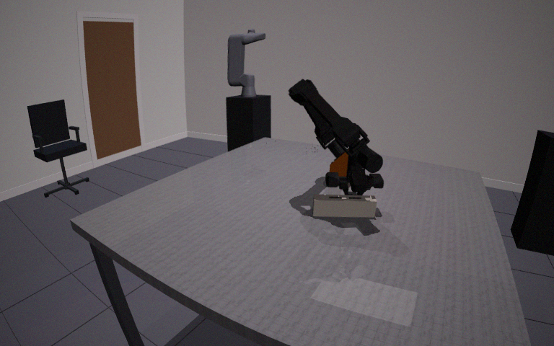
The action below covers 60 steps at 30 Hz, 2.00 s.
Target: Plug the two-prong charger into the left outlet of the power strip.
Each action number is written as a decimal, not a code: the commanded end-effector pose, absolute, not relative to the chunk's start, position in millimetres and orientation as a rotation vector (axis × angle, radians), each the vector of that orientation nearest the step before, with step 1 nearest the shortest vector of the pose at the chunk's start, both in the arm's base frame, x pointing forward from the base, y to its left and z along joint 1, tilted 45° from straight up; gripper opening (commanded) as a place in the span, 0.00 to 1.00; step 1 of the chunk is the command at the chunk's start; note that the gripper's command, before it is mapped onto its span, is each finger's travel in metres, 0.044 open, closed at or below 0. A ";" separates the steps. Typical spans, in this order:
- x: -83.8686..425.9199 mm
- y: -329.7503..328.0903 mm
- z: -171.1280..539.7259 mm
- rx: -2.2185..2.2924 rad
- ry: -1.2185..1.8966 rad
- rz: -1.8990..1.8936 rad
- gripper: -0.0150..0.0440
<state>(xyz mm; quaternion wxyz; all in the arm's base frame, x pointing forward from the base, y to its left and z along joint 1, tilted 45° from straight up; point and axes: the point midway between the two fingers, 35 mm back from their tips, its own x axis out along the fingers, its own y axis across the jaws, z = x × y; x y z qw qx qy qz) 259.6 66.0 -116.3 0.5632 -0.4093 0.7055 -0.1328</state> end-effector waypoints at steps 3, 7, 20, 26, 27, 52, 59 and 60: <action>267.4 68.2 -118.6 -0.944 1.636 -0.311 0.25; 266.9 68.0 -118.5 -0.944 1.636 -0.311 0.25; 265.4 67.6 -117.9 -0.944 1.636 -0.311 0.25; 264.7 67.5 -117.5 -0.944 1.636 -0.311 0.25; 264.6 67.5 -117.4 -0.944 1.636 -0.311 0.25; 266.2 69.4 -116.2 -0.944 1.636 -0.311 0.25; 266.9 69.9 -116.0 -0.944 1.636 -0.311 0.25; 267.0 69.9 -116.0 -0.944 1.636 -0.311 0.25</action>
